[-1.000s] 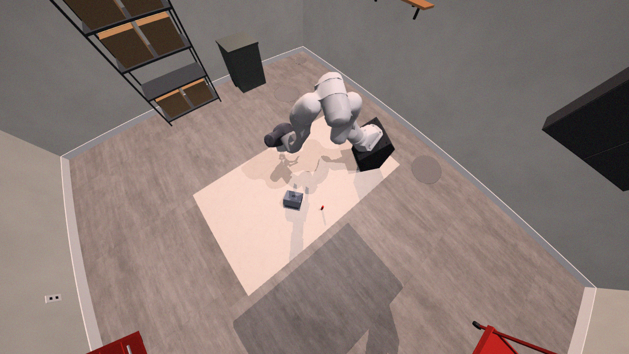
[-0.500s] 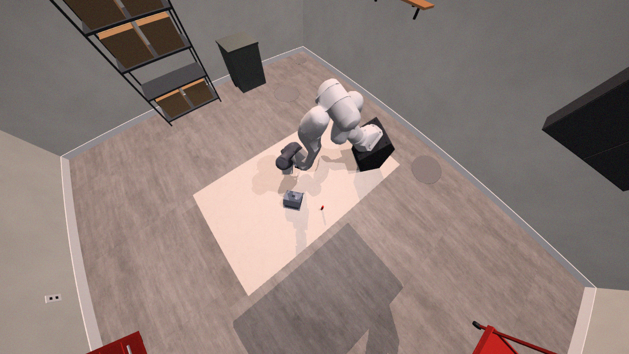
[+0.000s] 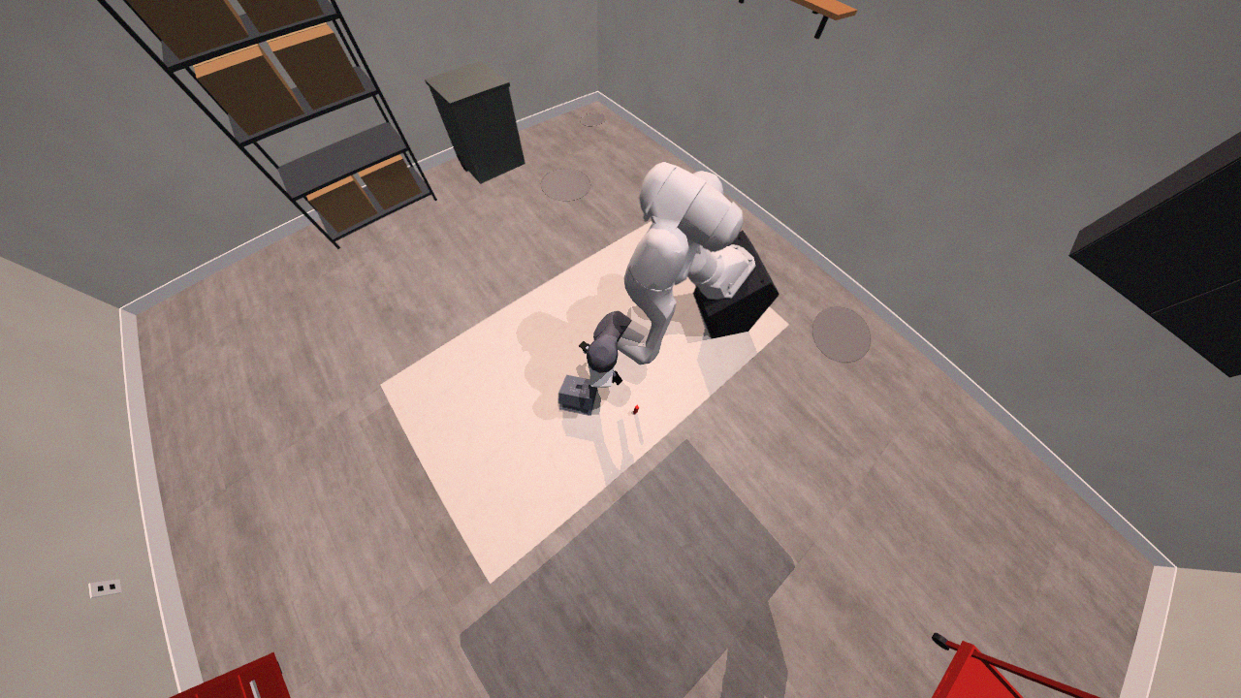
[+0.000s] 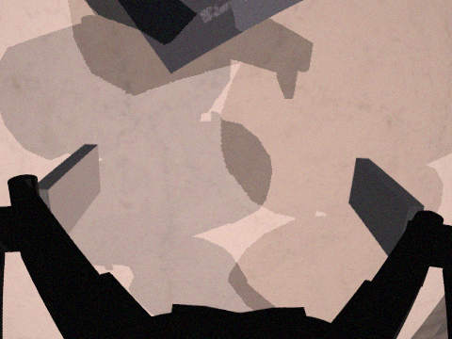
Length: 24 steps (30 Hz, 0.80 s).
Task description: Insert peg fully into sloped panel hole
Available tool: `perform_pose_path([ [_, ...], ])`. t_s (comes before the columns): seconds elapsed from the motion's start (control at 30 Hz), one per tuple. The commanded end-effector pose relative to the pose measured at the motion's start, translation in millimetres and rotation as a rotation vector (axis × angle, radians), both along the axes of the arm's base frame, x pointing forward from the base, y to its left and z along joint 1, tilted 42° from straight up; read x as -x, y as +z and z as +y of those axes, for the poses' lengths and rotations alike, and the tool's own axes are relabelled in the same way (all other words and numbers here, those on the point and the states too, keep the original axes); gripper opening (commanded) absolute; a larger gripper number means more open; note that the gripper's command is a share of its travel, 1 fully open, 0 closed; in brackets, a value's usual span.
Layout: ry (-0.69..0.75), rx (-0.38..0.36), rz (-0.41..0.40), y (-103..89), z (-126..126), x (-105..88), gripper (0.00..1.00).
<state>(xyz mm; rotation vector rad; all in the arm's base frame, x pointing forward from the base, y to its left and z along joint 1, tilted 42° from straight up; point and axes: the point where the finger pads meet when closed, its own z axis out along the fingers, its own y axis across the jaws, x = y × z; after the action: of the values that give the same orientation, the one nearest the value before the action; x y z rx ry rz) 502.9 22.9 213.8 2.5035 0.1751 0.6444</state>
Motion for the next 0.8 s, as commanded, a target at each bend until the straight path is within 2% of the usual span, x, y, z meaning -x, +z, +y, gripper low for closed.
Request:
perform_pose_path([
  [0.0,-0.029,-0.124,-0.145,-12.6,65.6,-8.9,1.00],
  [0.1,0.018,-0.194,-0.164,-27.7,120.9,2.1,1.00],
  [0.23,0.074,-0.289,-0.174,-46.4,189.7,26.1,1.00],
  [0.3,0.074,-0.289,-0.174,-46.4,189.7,26.1,1.00],
  [0.37,0.084,-0.306,-0.174,-49.7,201.3,31.5,1.00],
  [0.77,0.082,-0.307,-0.173,-50.0,201.1,31.7,1.00],
])
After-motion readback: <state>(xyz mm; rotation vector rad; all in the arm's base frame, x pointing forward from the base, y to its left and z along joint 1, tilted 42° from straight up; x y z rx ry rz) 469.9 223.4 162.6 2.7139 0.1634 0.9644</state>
